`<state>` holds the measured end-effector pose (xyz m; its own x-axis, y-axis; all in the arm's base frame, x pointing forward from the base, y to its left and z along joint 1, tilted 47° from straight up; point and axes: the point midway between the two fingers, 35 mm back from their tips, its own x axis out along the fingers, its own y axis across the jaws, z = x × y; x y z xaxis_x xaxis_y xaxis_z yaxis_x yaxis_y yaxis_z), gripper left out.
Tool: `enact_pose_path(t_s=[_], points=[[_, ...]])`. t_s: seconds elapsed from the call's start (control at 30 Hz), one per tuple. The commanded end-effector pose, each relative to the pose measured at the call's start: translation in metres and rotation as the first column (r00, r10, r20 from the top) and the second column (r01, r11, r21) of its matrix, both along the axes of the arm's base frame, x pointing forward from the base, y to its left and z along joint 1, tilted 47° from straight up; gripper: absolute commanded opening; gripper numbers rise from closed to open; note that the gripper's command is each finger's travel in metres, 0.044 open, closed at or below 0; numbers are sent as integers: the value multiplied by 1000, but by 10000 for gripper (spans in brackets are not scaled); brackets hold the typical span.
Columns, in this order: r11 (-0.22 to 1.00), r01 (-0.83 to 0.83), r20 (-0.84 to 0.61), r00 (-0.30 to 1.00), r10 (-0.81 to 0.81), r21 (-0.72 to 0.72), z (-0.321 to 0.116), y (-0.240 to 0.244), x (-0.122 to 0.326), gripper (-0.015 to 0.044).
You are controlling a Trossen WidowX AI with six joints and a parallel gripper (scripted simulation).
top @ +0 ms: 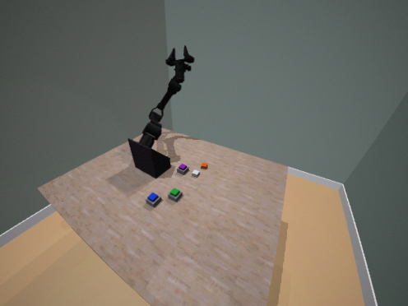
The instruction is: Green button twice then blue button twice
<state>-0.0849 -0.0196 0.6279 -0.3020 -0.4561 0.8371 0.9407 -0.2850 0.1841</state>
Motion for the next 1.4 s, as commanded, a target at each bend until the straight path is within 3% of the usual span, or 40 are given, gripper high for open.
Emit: enact_pose_path(t_s=[0.0, 0.37, 0.73, 1.07, 1.37], points=[[993, -34, -169, 984, 54, 116, 1, -53, 55, 400], [916, -47, -479, 841, 251, 398, -41, -165, 176, 400], [738, 15, -611, 573, 546, 674, -142, -254, 286, 400], [469, 143, -491, 280, 825, 871, -277, -297, 360, 400], [132, 324, -158, 54, 986, 937, -419, -294, 395, 400]])
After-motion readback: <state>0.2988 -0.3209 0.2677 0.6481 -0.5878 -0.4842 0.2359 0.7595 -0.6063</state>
